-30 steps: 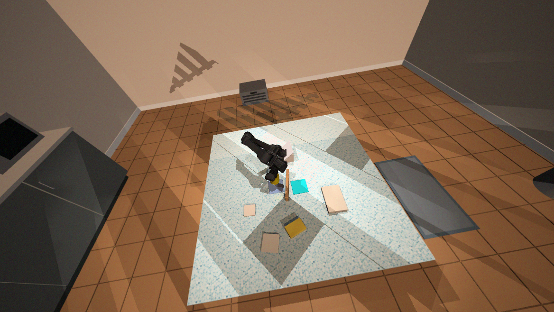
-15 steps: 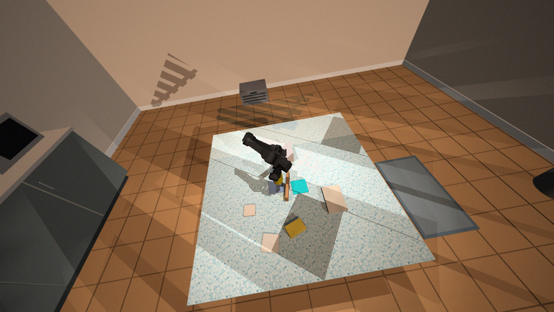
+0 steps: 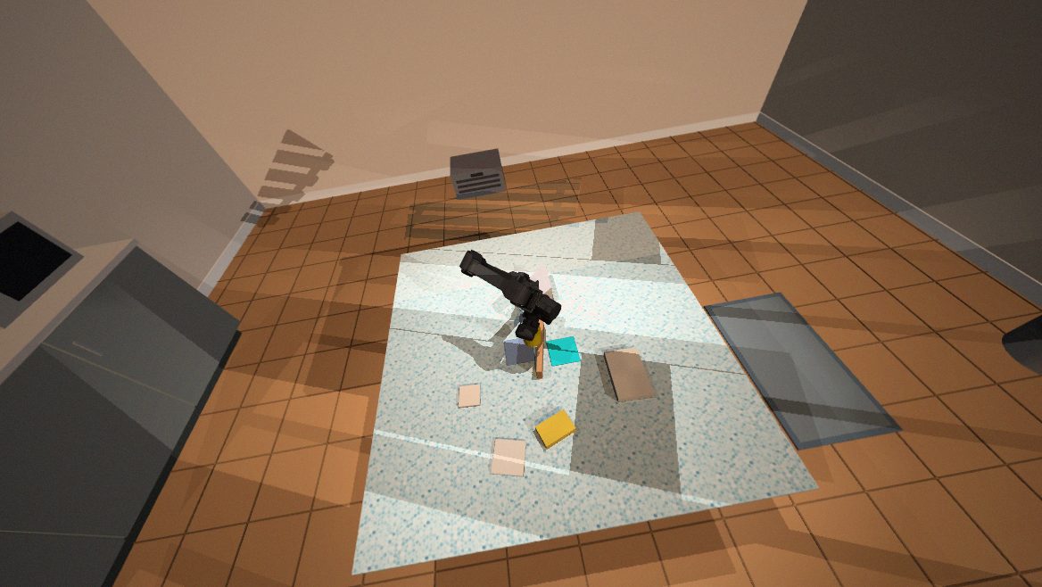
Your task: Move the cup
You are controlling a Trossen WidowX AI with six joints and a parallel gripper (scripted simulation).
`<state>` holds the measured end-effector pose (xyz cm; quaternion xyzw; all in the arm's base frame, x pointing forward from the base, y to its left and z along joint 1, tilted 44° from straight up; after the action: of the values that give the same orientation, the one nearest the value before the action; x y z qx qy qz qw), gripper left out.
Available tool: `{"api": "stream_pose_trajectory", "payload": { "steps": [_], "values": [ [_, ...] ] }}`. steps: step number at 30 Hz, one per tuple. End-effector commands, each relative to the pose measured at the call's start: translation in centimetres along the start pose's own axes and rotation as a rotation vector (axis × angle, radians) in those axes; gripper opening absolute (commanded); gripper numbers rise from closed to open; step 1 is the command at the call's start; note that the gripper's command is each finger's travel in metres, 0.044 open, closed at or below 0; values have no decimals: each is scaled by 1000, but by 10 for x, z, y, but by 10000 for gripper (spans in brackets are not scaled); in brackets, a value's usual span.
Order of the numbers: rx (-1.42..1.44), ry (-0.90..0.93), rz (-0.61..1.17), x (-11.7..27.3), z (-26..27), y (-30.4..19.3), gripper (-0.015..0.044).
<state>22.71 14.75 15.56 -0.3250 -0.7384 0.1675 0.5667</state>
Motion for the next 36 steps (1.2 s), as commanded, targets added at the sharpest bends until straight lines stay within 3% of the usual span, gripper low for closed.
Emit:
{"api": "stream_pose_trajectory", "payload": {
  "steps": [1,36],
  "values": [
    [-7,4,-5,1,2,10,0],
    [-9,4,-10,4,23,86,0]
  ]
}}
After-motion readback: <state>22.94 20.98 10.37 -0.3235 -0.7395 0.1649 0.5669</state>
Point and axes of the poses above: the point midway between the two fingers, 35 mm back from their tips, its own x axis back along the fingers, its own z axis across the jaws, y = z × x, the point moved 7 cm from there along x, back along the fingers, and after that the axes turned 5 degrees about x, right-handed, at the moved point
